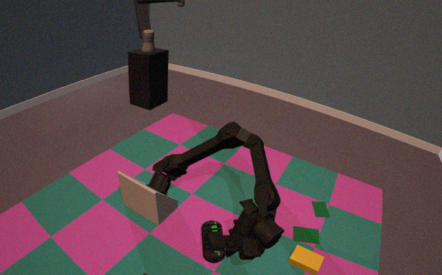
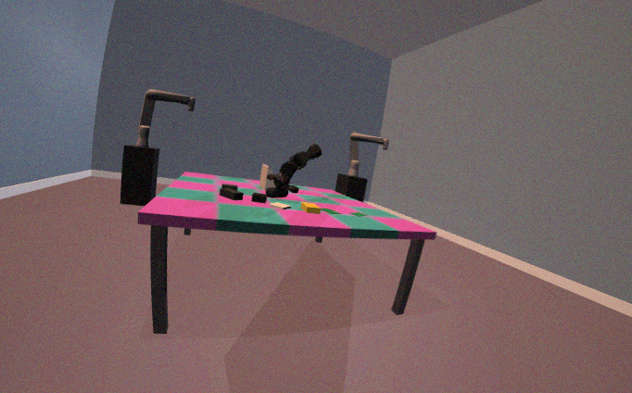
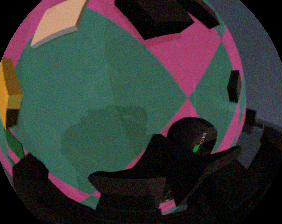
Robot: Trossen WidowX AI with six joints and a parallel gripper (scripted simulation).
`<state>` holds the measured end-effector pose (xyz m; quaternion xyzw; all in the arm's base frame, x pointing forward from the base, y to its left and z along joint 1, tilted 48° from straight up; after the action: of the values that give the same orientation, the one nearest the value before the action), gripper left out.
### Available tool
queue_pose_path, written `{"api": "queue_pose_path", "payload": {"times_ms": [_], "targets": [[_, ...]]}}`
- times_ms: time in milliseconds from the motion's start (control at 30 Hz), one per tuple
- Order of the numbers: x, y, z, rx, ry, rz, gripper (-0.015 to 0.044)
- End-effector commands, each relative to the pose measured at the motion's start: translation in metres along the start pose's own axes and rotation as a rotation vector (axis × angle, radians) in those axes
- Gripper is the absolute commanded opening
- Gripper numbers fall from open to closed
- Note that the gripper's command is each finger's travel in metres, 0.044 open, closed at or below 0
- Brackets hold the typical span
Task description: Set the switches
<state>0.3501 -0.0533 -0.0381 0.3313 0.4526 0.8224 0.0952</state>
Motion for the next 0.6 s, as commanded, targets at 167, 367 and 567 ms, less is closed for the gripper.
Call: {"api": "queue_pose_path", "payload": {"times_ms": [167,367,567], "targets": [[0.0017,-0.0066,-0.0113,0.015,-0.009,0.017,0.0000],[0.0013,-0.0074,-0.0141,0.015,-0.009,0.017,0.0000],[0.0010,-0.0082,-0.0168,0.015,-0.009,0.017,0.0000]]}}
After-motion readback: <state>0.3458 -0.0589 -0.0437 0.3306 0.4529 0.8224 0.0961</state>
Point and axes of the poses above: the point midway between the two fingers, 35 mm back from their tips, its own y axis back along the fingers, its own z axis across the jaws, x = y × z, the point moved 3 cm from there along y, back along the fingers, and after that the axes turned 3 degrees about y, right-handed, at the moved point
